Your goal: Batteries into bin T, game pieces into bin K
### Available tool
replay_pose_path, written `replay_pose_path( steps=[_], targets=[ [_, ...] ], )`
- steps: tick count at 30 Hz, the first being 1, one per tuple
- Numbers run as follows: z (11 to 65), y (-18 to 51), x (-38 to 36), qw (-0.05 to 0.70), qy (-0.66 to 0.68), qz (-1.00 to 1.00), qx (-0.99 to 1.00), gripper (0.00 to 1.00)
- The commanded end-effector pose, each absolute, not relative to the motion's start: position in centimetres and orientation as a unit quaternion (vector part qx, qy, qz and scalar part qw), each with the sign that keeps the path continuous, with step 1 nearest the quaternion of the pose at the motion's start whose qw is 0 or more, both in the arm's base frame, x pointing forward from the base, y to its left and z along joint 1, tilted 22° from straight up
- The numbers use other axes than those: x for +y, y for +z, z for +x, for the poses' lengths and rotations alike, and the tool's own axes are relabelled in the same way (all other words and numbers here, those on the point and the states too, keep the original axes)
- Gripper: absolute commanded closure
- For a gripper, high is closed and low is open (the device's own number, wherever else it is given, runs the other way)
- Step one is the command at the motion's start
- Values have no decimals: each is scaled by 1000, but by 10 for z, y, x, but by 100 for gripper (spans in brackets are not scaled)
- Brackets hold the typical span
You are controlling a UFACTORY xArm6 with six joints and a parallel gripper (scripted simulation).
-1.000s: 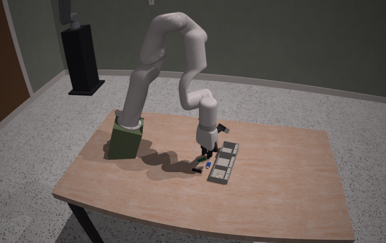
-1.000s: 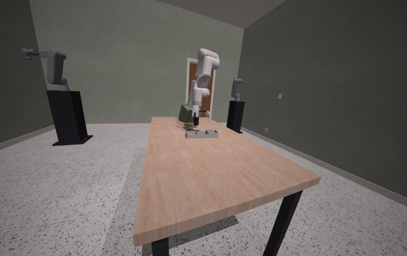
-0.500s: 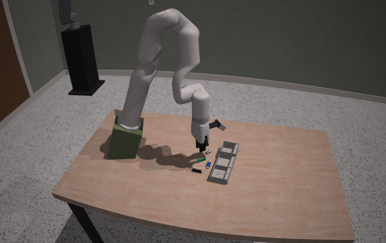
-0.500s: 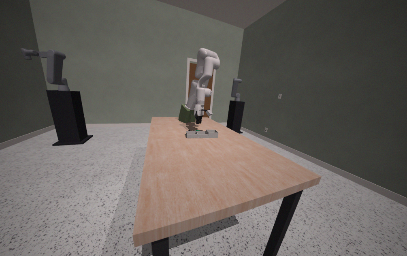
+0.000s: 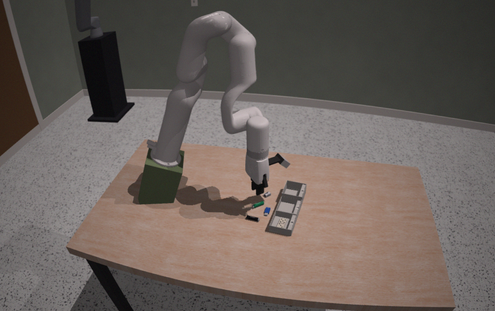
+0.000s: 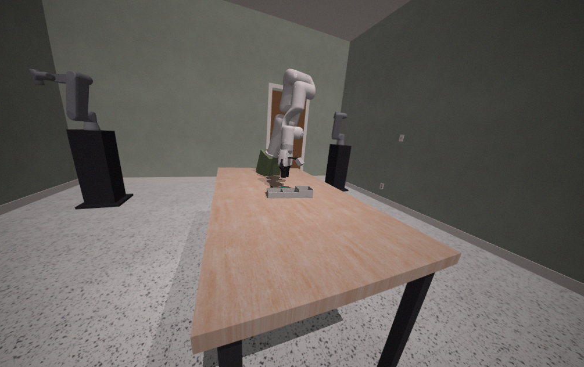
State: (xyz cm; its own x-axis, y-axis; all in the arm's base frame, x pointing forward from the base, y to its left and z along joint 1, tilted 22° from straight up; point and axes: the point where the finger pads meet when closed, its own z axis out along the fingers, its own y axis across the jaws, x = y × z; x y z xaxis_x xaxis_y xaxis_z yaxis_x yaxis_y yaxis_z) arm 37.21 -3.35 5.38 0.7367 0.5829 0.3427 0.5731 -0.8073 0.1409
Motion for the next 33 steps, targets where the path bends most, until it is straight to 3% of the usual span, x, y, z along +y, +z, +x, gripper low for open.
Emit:
replay_pose_path(
  steps=[1, 21, 33],
  targets=[
    [373, 55, -34, 13, 189, 932, 310, 72],
    [373, 55, -34, 13, 189, 932, 310, 72],
    [388, 18, -31, 13, 189, 932, 310, 72]
  ],
)
